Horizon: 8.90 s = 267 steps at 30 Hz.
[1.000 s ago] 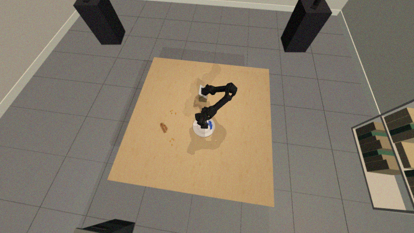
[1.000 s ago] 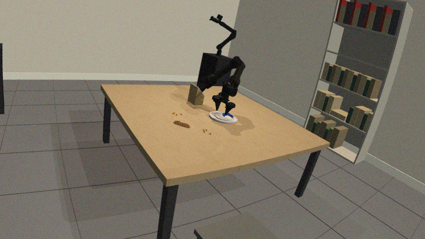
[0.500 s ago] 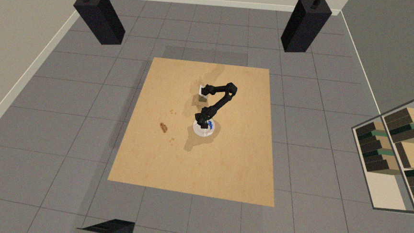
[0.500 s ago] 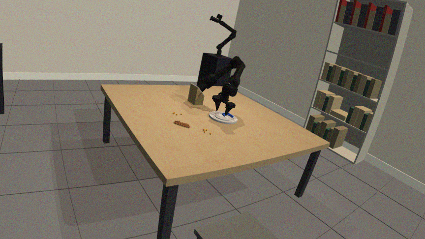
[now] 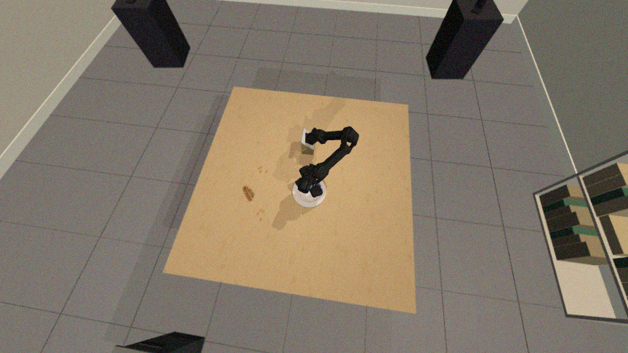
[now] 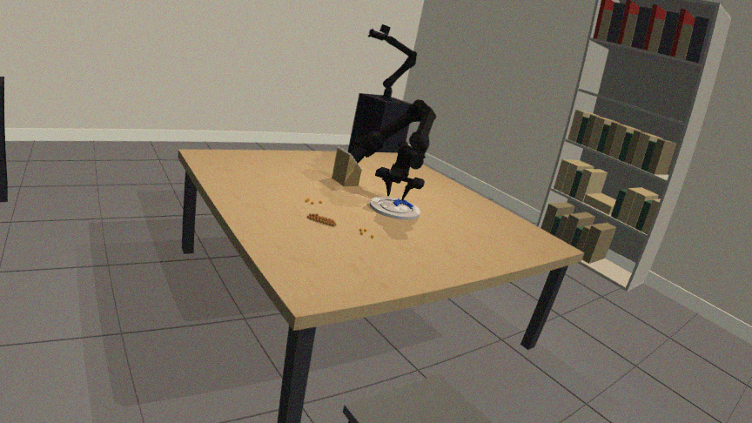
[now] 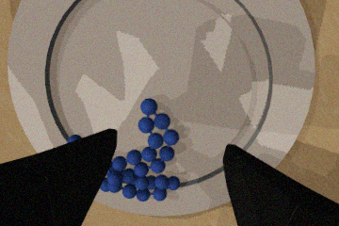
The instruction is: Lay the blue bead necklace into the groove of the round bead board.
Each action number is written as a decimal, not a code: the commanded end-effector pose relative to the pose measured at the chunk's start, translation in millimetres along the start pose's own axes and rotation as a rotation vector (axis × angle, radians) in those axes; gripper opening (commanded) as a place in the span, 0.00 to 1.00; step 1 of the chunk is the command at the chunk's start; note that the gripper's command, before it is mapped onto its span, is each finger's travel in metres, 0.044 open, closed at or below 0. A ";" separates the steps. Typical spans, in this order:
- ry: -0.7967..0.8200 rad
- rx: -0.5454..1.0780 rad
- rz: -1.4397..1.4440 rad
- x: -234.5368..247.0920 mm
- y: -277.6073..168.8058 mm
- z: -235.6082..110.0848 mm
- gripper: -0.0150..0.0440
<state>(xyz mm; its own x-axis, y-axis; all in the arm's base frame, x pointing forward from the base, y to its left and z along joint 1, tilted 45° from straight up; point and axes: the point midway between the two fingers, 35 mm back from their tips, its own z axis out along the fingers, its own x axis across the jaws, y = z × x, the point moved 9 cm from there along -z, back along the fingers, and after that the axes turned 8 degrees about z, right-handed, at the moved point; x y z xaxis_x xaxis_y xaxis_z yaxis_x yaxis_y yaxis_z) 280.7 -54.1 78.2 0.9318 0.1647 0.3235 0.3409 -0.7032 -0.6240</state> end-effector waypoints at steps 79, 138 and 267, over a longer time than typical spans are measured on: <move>0.004 -0.012 -0.392 17.4 8.5 21.7 0.25; 0.004 -0.012 -0.389 39.3 60.6 14.5 0.25; 0.004 -0.012 -0.389 37.3 59.3 -4.2 1.00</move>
<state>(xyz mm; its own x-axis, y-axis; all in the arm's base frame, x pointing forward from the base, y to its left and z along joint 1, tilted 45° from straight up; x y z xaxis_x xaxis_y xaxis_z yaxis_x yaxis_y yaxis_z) 335.1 -92.2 55.9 0.7342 0.4152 0.5373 0.6655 -0.5967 -0.4483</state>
